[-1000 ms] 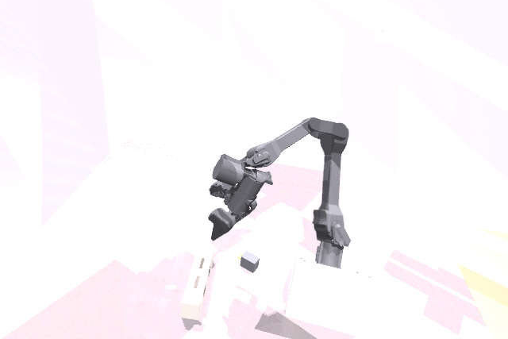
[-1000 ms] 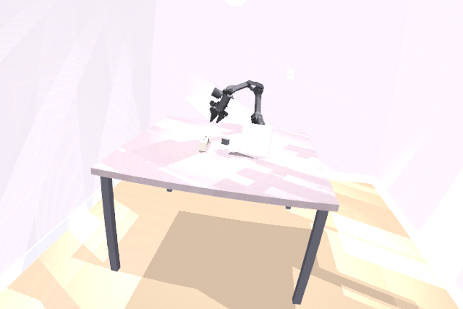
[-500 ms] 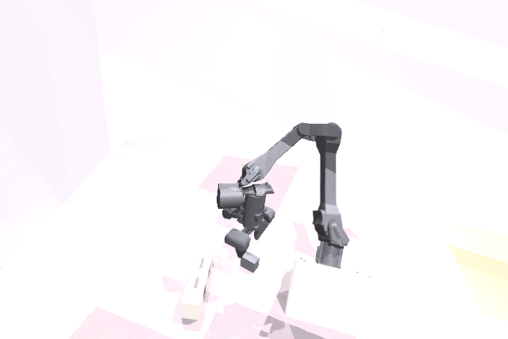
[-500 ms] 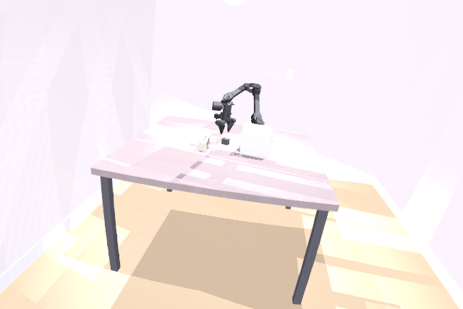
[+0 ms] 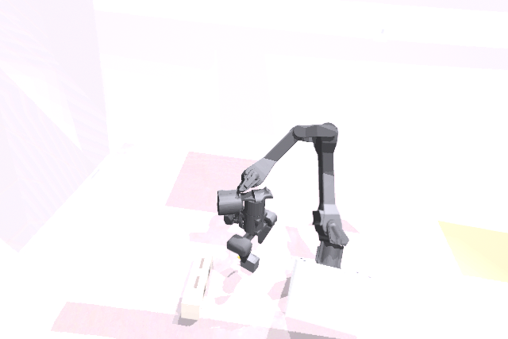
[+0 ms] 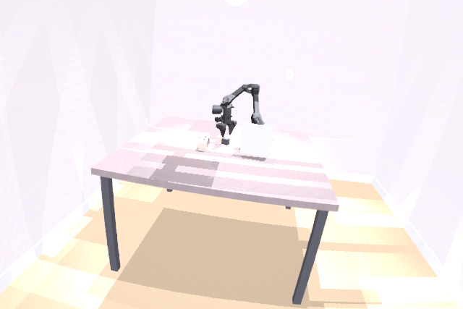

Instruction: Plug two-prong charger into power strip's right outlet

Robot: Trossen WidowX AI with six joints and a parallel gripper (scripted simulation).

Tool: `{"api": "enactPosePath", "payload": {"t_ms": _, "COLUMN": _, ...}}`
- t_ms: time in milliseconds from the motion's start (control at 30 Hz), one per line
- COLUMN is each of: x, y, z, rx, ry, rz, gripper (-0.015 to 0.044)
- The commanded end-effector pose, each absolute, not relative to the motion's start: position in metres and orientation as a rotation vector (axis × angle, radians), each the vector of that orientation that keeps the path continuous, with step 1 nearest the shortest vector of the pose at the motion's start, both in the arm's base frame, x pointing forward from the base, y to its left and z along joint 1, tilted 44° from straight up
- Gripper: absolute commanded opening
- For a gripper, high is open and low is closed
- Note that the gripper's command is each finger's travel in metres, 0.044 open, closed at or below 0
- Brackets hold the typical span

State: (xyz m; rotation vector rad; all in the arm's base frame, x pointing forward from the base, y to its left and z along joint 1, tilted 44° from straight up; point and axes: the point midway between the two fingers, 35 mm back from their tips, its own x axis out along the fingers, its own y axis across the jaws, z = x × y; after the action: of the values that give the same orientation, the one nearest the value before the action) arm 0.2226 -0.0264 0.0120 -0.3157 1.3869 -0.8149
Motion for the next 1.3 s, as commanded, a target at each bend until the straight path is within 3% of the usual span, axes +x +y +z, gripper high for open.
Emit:
{"api": "enactPosePath", "payload": {"t_ms": 0, "x": 0.223, "y": -0.030, "z": 0.009, "rx": -0.324, "ry": 1.387, "rz": -0.816, "gripper": 0.0440}}
{"api": "enactPosePath", "payload": {"t_ms": 1067, "x": 0.224, "y": -0.063, "z": -0.025, "rx": -0.326, "ry": 1.386, "rz": -0.818, "gripper": 0.0440}}
{"api": "enactPosePath", "payload": {"t_ms": 1267, "x": 0.225, "y": -0.060, "z": -0.023, "rx": -0.318, "ry": 1.386, "rz": -0.816, "gripper": 0.0282}}
